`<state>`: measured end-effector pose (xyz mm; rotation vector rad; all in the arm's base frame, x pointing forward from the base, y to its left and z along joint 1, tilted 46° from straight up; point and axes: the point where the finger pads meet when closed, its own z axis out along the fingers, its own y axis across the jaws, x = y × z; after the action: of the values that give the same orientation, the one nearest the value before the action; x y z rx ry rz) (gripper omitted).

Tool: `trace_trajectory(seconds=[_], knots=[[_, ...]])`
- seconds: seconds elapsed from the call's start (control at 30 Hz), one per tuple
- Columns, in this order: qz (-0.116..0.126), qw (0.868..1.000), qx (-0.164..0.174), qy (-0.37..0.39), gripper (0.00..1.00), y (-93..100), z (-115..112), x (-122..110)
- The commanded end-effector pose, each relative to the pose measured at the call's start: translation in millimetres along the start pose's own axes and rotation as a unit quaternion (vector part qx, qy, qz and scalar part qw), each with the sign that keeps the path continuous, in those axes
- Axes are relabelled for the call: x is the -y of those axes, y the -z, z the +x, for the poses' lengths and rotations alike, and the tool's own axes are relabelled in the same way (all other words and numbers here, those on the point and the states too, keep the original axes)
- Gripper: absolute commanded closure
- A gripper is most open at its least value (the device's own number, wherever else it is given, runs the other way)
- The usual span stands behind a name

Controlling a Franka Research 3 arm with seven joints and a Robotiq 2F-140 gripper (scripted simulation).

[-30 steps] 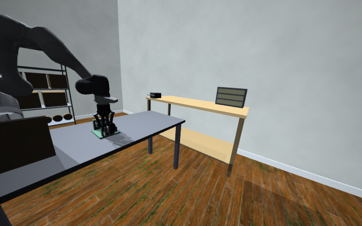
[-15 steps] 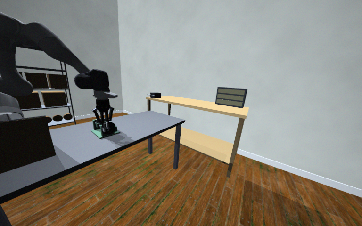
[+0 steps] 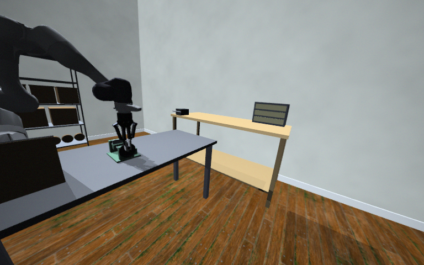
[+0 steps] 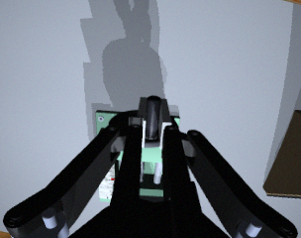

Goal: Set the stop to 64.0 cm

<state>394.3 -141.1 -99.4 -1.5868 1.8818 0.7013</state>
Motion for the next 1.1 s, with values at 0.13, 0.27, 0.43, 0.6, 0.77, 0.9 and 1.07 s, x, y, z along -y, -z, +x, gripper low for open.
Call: trace_trajectory(seconds=[0.13,0.27,0.43,0.6,0.77,0.9,1.07], knots=[[0.004,1.000,-0.002,-0.004,0.96,-0.1,1.1,15.6],[0.004,1.000,-0.002,-0.004,0.96,-2.6,1.1,23.9],[0.004,1.000,-0.002,-0.004,0.96,-8.9,1.2,33.4],[0.004,1.000,-0.002,-0.004,0.96,-14.4,1.3,38.2],[0.004,1.000,-0.002,-0.004,0.96,-27.6,1.4,43.9],[0.004,1.000,-0.002,-0.004,0.96,-43.7,1.4,43.6],[0.004,1.000,-0.002,-0.004,0.96,-59.3,1.4,34.8]])
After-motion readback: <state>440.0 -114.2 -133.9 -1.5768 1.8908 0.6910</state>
